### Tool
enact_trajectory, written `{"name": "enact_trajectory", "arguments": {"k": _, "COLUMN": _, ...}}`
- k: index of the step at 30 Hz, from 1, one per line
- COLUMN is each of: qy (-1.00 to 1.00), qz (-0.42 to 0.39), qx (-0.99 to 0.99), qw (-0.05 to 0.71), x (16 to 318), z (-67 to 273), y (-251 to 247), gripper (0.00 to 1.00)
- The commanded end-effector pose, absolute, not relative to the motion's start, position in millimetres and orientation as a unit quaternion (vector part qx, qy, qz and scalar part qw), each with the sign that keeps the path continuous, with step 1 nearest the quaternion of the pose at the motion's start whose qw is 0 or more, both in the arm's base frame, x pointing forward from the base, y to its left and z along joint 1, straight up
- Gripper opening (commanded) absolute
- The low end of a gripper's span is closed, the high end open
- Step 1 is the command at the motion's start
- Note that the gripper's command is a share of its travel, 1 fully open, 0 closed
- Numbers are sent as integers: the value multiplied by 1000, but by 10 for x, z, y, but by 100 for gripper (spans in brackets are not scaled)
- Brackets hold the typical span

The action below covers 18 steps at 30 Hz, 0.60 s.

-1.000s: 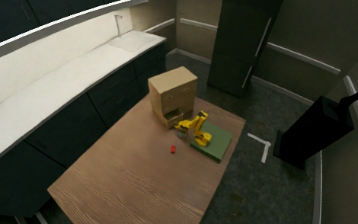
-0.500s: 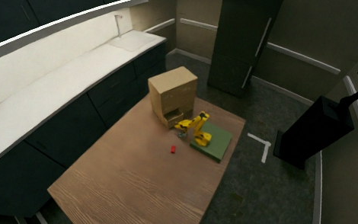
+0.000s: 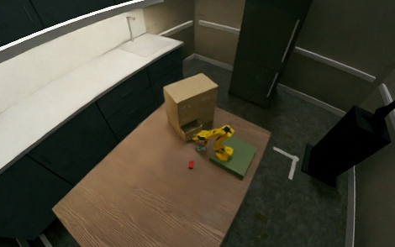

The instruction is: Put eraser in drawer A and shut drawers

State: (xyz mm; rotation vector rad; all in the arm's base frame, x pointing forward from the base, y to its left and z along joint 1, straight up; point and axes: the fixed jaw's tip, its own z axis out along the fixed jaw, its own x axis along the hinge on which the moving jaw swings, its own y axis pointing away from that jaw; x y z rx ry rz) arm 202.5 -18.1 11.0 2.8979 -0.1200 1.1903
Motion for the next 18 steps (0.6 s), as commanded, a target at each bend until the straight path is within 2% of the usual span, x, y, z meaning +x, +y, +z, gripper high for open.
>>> {"name": "enact_trajectory", "arguments": {"k": 1, "qy": -38, "qz": 376, "qx": 926, "qw": 1, "x": 2067, "z": 202, "y": -171, "gripper": 21}}
{"name": "enact_trajectory", "arguments": {"k": 18, "qy": -39, "qz": 334, "qx": 942, "qw": 0, "x": 1983, "z": 402, "y": -161, "gripper": 21}}
